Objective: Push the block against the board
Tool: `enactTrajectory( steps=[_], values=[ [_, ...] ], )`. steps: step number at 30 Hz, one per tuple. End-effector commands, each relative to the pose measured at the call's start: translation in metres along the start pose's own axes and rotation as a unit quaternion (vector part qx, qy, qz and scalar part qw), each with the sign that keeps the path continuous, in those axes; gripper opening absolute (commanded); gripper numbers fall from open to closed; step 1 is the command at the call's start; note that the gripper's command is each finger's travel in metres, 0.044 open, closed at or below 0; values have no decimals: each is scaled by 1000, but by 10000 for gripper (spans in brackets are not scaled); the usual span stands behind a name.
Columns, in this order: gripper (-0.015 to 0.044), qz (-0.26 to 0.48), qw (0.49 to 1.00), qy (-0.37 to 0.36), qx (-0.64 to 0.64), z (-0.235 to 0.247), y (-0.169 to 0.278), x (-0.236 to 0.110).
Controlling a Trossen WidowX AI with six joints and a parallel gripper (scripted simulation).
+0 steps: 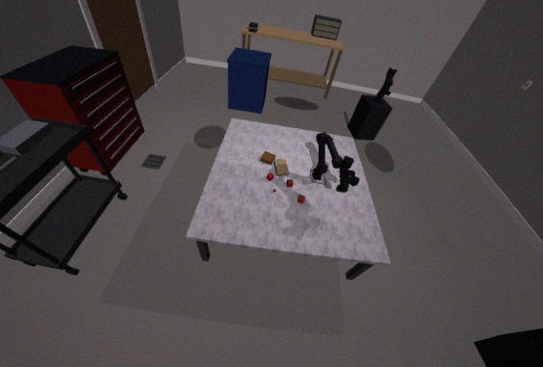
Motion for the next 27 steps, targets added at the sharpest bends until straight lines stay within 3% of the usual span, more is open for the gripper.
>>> enactTrajectory(
  steps=[1, 27],
  values=[
    [0, 28, 999, -16, 25, 1, 14, 12],
    [0, 209, 963, -69, 157, 6, 118, 53]
  ],
)
Point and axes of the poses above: the point midway between the two fingers, 35 mm back from their tips, its own x axis out along the fingers, its own z axis across the jaws, y = z × x, the point moved 8 cm from there along -x, back along the fingers, and after that the axes turned 5 degrees about x, right-handed, at the moved point
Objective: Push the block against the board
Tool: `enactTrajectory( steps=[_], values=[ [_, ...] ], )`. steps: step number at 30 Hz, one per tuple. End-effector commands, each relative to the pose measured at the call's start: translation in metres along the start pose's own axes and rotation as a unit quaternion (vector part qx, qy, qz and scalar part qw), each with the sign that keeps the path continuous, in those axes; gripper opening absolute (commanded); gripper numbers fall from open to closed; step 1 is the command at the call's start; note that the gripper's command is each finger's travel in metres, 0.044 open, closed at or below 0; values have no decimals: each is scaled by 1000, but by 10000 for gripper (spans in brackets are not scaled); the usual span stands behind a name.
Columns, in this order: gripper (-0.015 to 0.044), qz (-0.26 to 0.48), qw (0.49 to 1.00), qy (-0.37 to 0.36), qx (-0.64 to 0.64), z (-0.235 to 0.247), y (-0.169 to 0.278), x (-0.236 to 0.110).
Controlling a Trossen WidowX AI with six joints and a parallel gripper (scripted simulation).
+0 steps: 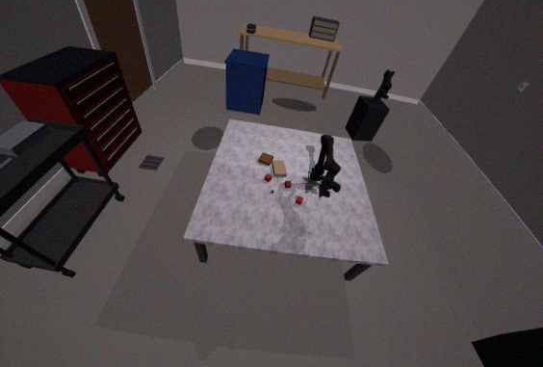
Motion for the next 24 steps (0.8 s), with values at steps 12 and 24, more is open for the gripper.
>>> enactTrajectory(
  steps=[12, 24],
  values=[
    [0, 107, 986, -19, 126, -14, 59, 28],
    [0, 201, 951, -17, 234, -26, 110, 40]
  ],
)
Point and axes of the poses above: the point midway between the two fingers, 35 mm back from their tips, its own x axis out along the fingers, its own z axis across the jaws, y = z × x, the point moved 8 cm from there along -x, back along the fingers, and after that the axes turned 5 degrees about x, right-handed, at the moved point
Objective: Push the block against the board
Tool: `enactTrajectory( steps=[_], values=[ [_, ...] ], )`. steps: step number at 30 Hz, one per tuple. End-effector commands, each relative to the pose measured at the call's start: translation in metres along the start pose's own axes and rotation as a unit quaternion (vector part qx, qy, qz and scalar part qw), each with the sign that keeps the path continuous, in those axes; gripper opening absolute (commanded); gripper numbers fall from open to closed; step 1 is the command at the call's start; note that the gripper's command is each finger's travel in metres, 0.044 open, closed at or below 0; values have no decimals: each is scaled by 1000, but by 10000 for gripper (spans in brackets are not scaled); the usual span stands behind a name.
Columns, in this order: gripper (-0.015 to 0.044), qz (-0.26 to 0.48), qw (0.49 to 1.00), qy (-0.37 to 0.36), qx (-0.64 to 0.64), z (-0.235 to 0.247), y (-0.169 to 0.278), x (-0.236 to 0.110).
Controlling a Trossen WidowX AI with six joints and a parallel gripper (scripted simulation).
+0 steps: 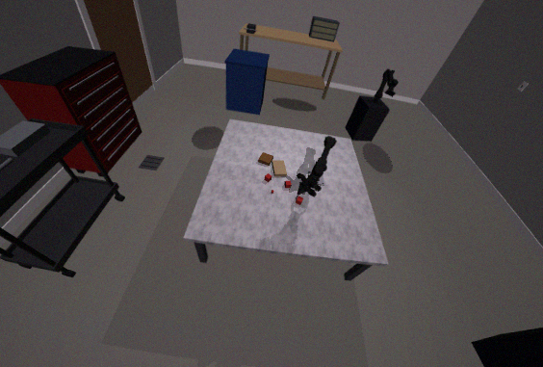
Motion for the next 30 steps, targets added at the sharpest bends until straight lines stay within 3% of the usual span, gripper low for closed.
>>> enactTrajectory(
  steps=[1, 15, 30],
  values=[
    [0, 32, 999, 0, 44, -11, 13, 9],
    [0, 130, 974, 21, 184, -48, 63, 28],
    [0, 237, 908, 64, 340, -88, 126, 37]
  ],
)
Point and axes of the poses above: the point midway between the two fingers, 35 mm back from their tips, its own x axis out along the fingers, its own z axis across the jaws, y = z × x, the point moved 8 cm from there along -x, back along the fingers, and after that the axes turned 5 degrees about x, right-handed, at the moved point
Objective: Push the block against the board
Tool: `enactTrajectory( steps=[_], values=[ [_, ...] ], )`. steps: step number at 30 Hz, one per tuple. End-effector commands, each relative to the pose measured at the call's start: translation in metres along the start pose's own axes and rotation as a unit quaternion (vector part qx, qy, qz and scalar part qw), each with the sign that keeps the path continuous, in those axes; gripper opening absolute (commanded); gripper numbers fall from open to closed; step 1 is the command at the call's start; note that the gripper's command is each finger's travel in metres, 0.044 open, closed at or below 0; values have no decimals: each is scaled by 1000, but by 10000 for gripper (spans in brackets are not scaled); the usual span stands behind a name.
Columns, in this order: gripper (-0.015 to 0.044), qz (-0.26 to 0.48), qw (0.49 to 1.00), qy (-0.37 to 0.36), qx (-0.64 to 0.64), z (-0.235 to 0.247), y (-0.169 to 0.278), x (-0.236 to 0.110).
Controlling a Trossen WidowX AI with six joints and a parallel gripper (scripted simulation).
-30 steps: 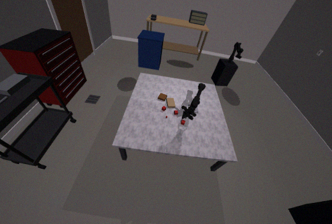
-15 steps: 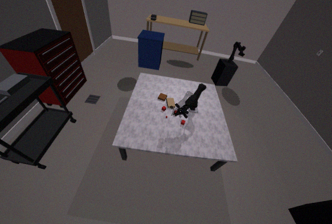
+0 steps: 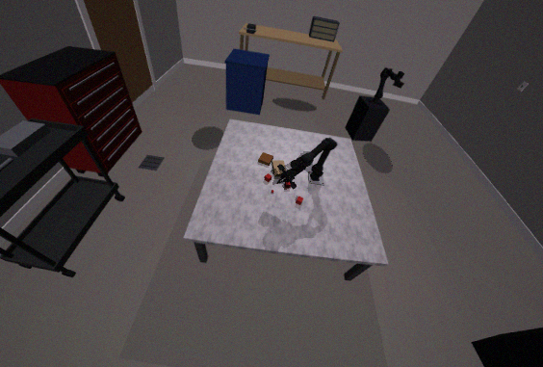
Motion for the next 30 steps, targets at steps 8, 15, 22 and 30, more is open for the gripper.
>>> enactTrajectory(
  steps=[8, 15, 22, 30],
  values=[
    [0, 72, 988, 32, 132, -49, 20, 20],
    [0, 107, 968, 53, 221, -79, 35, 26],
    [0, 149, 935, 80, 311, -110, 53, 31],
    [0, 193, 883, 114, 412, -144, 77, 34]
  ],
)
Point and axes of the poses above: the point midway between the two fingers, 35 mm back from their tips, its own x axis out along the fingers, its own z axis across the jaws, y = z × x, the point moved 8 cm from there along -x, back along the fingers, and after that the axes turned 5 degrees about x, right-handed, at the moved point
